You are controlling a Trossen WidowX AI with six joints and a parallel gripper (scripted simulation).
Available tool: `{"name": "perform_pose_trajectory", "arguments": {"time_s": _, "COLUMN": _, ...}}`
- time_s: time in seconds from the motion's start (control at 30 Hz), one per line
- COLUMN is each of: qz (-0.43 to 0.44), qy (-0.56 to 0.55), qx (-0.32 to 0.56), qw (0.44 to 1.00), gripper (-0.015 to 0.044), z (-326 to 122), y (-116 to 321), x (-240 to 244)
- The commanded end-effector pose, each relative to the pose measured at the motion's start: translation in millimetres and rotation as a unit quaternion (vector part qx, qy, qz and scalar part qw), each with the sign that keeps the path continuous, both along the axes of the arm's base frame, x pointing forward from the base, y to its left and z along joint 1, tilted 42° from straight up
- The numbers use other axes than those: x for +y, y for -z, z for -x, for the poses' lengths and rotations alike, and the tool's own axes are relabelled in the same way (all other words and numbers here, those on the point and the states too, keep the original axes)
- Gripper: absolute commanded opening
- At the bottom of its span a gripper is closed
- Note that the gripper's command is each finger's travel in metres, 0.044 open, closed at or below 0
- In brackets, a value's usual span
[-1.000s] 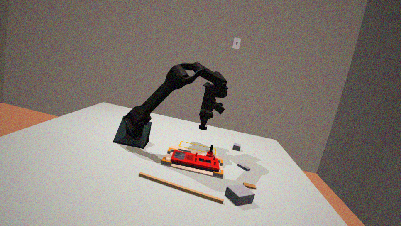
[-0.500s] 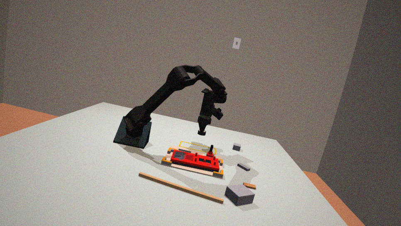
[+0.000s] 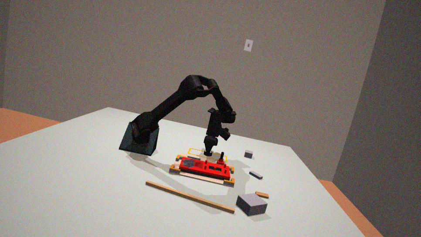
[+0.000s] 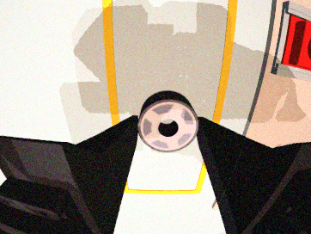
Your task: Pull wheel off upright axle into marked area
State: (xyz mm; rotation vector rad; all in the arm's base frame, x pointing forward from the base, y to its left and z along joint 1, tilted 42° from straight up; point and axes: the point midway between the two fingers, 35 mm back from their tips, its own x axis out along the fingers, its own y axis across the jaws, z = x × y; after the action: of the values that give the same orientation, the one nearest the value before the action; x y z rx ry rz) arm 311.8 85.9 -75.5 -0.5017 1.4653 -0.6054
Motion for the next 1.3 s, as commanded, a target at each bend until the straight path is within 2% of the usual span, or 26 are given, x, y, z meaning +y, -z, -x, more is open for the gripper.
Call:
{"name": "perform_pose_trajectory", "arguments": {"time_s": 0.0, "qz": 0.000, "qy": 0.000, "qx": 0.000, "qw": 1.000, "gripper": 0.0026, "z": 0.0, "y": 0.0, "x": 0.0}}
{"name": "perform_pose_trajectory", "arguments": {"time_s": 0.33, "qz": 0.000, "qy": 0.000, "qx": 0.000, "qw": 1.000, "gripper": 0.0289, "z": -0.2, "y": -1.7, "x": 1.7}}
{"name": "perform_pose_trajectory", "arguments": {"time_s": 0.37, "qz": 0.000, "qy": -0.001, "qx": 0.000, "qw": 1.000, "gripper": 0.0300, "z": -0.5, "y": -5.5, "x": 5.3}}
{"name": "perform_pose_trajectory", "arguments": {"time_s": 0.53, "qz": -0.001, "qy": -0.004, "qx": -0.002, "qw": 1.000, "gripper": 0.0300, "z": 0.5, "y": -39.6, "x": 35.4}}
{"name": "perform_pose_trajectory", "arguments": {"time_s": 0.67, "qz": 0.000, "qy": -0.005, "qx": -0.002, "qw": 1.000, "gripper": 0.0300, "z": 1.2, "y": -45.0, "x": 39.7}}
{"name": "perform_pose_trajectory", "arguments": {"time_s": 0.73, "qz": 0.000, "qy": -0.009, "qx": -0.003, "qw": 1.000, "gripper": 0.0352, "z": 8.2, "y": -45.9, "x": 39.1}}
{"name": "perform_pose_trajectory", "arguments": {"time_s": 0.83, "qz": -0.002, "qy": -0.007, "qx": -0.001, "qw": 1.000, "gripper": 0.0431, "z": 42.7, "y": -70.6, "x": 46.3}}
{"name": "perform_pose_trajectory", "arguments": {"time_s": 0.87, "qz": -0.002, "qy": -0.007, "qx": 0.000, "qw": 1.000, "gripper": 0.0440, "z": 55.3, "y": -78.9, "x": 47.5}}
{"name": "perform_pose_trajectory", "arguments": {"time_s": 0.97, "qz": -0.001, "qy": -0.005, "qx": 0.001, "qw": 1.000, "gripper": 0.0440, "z": 84.3, "y": -96.9, "x": 47.5}}
{"name": "perform_pose_trajectory", "arguments": {"time_s": 1.27, "qz": 0.000, "qy": -0.005, "qx": 0.002, "qw": 1.000, "gripper": 0.0440, "z": 86.3, "y": -98.1, "x": 47.4}}
